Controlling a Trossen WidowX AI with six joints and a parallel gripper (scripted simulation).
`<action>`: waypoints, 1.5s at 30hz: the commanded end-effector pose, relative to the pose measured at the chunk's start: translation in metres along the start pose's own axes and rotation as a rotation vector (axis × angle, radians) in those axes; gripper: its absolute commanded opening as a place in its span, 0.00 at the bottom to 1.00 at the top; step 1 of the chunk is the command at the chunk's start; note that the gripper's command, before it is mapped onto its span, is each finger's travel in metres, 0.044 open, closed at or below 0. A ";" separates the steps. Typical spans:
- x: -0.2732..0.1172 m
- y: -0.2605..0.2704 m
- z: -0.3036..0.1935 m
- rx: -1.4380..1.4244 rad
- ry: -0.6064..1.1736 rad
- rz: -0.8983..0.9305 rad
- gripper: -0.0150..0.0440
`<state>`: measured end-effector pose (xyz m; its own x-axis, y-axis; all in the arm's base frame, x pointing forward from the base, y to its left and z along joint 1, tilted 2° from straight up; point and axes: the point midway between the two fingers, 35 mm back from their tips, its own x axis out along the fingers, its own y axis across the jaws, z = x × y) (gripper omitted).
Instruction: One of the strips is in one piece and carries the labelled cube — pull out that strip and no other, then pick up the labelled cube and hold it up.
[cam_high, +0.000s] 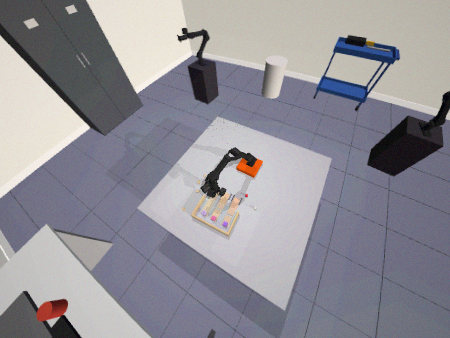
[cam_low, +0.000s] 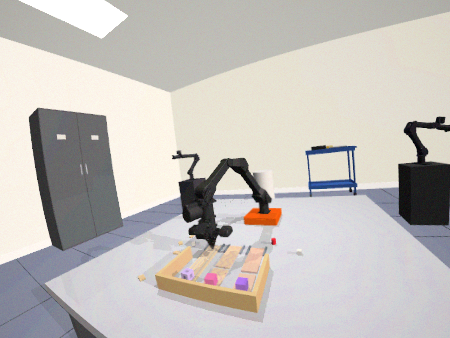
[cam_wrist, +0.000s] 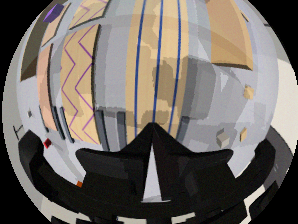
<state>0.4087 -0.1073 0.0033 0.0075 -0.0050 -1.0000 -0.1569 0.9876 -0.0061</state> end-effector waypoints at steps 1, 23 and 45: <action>0.000 0.000 0.000 -0.005 0.001 -0.004 0.25; 0.002 0.000 0.000 -0.005 0.001 -0.004 0.25; 0.004 0.000 -0.008 -0.005 0.002 -0.004 0.25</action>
<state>0.4078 -0.1075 0.0021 0.0200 -0.0083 -0.9998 -0.1580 0.9874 -0.0113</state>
